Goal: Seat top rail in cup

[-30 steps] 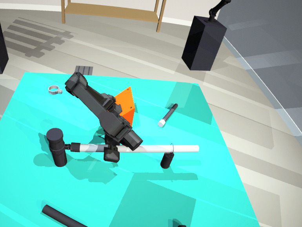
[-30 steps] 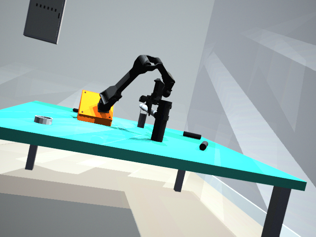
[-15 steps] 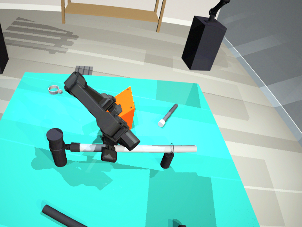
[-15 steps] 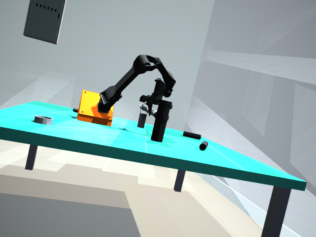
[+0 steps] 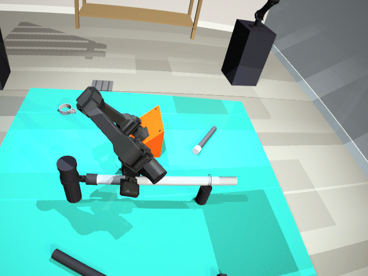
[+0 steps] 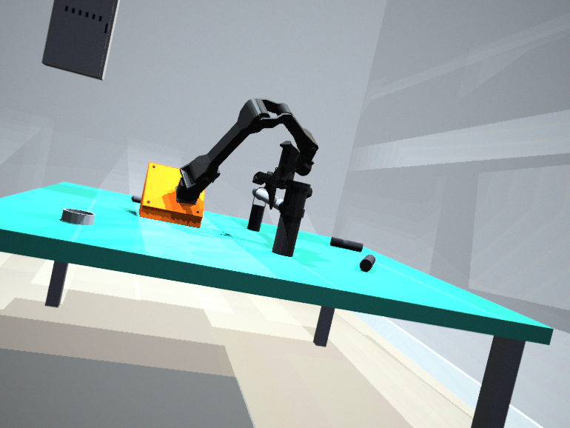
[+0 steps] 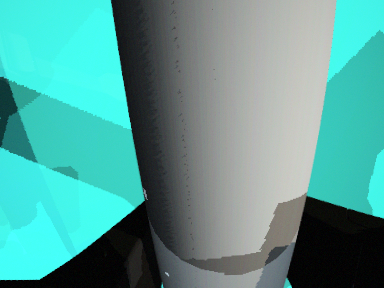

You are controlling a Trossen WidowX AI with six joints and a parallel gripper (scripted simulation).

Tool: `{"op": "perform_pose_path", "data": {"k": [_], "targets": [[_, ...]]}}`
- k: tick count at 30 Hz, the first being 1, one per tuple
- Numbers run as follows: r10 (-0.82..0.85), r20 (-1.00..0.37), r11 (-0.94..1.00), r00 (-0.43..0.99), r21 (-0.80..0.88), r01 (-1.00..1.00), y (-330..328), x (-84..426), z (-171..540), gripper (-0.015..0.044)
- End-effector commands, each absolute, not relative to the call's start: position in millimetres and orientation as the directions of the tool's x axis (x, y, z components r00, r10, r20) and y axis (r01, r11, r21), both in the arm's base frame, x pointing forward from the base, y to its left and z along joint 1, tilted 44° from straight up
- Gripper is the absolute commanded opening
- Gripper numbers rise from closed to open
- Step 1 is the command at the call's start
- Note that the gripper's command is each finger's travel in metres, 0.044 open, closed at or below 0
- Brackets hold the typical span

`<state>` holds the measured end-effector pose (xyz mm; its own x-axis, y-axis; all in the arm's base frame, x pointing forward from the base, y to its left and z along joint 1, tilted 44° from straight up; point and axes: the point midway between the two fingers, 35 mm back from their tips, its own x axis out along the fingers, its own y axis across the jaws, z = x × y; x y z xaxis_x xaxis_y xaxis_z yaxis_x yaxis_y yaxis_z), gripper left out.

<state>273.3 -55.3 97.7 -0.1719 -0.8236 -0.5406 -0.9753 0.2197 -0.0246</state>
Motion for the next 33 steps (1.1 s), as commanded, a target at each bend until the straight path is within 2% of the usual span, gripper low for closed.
{"op": "perform_pose_path", "data": {"k": [1,12,28,29,33], "targets": [[-0.828,-0.539,0.209,-0.154,-0.042,-0.977,-57,273,106,0.0],[-0.823,-0.541,0.22,-0.172,-0.025,-0.975,-57,273,99,0.0],[-0.823,-0.547,0.188,-0.154,-0.006,-0.982,-37,277,100,0.042],[-0.823,-0.548,0.181,-0.15,-0.002,-0.984,-32,278,100,0.044],[-0.823,-0.552,0.15,-0.134,0.017,-0.988,-13,280,101,0.044]]}}
